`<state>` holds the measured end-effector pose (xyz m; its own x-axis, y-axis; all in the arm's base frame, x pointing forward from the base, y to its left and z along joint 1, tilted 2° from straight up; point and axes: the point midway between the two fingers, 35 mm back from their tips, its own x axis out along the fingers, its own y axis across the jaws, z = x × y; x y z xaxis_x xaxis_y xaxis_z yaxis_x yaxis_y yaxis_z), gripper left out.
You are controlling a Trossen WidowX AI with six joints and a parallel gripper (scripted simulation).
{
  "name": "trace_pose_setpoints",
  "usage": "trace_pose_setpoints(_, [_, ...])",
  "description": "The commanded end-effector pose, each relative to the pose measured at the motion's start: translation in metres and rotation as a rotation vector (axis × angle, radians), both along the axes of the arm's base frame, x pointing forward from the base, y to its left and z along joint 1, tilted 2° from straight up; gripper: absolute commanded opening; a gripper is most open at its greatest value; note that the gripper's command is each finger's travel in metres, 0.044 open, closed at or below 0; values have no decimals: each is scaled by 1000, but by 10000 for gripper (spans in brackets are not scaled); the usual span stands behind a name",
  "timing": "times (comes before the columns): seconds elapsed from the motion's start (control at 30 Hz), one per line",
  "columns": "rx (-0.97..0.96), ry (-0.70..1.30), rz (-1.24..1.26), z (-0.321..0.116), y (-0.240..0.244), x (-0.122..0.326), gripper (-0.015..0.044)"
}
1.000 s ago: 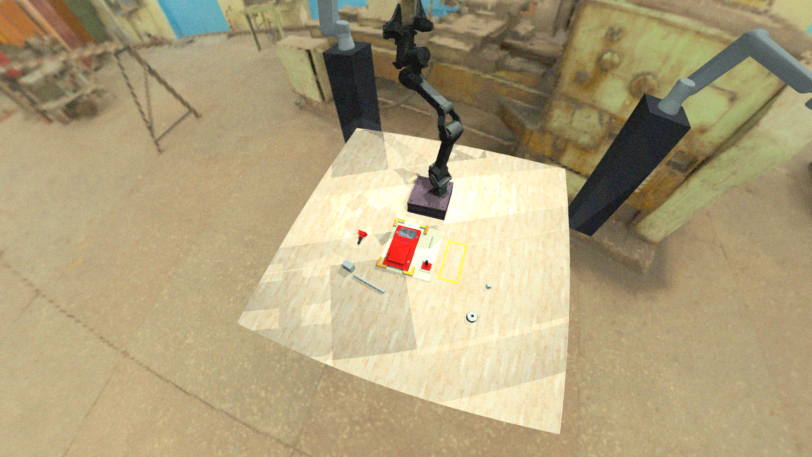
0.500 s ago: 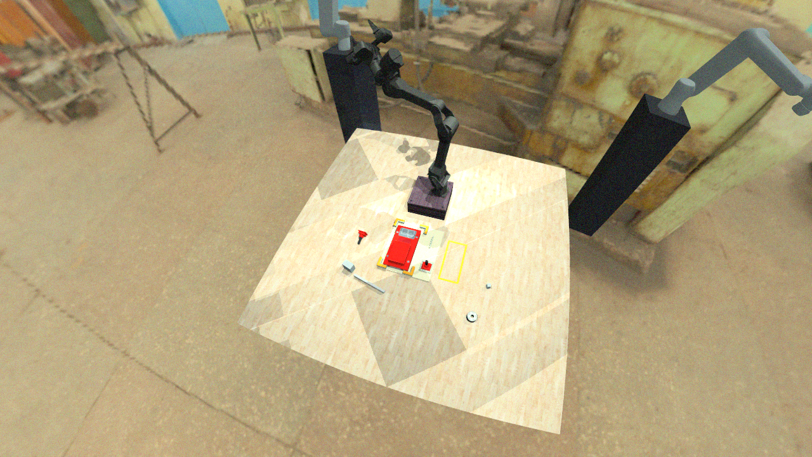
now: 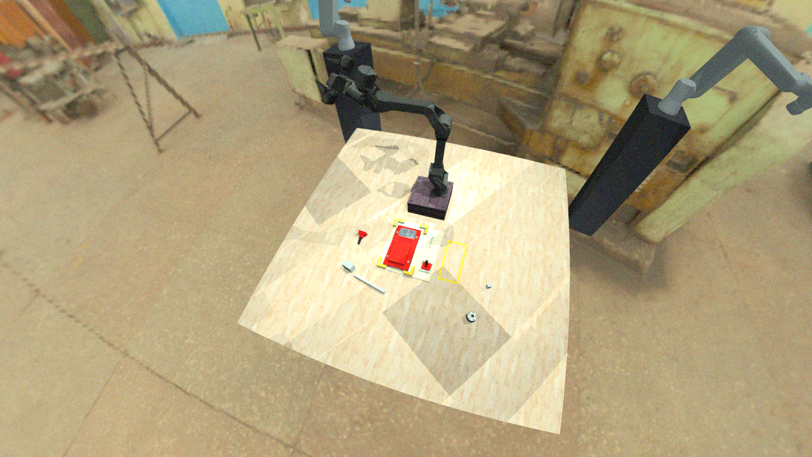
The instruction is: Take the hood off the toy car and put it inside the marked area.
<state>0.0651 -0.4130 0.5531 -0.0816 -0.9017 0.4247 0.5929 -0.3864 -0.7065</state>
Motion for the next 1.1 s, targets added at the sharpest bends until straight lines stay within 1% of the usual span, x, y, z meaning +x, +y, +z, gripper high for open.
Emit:
trace_pose_setpoints(0.0, [101, -4, 102, -30, -12, 36, 440])
trace_pose_setpoints(0.27, [350, -4, 335, -101, -14, 127, 440])
trace_pose_setpoints(0.5, [583, 22, 510, -168, 10, 202, 440])
trace_pose_setpoints(0.83, [937, 111, 693, -265, 79, 285, 440])
trace_pose_setpoints(1.07, [1196, 216, 768, -331, 147, 323, 440])
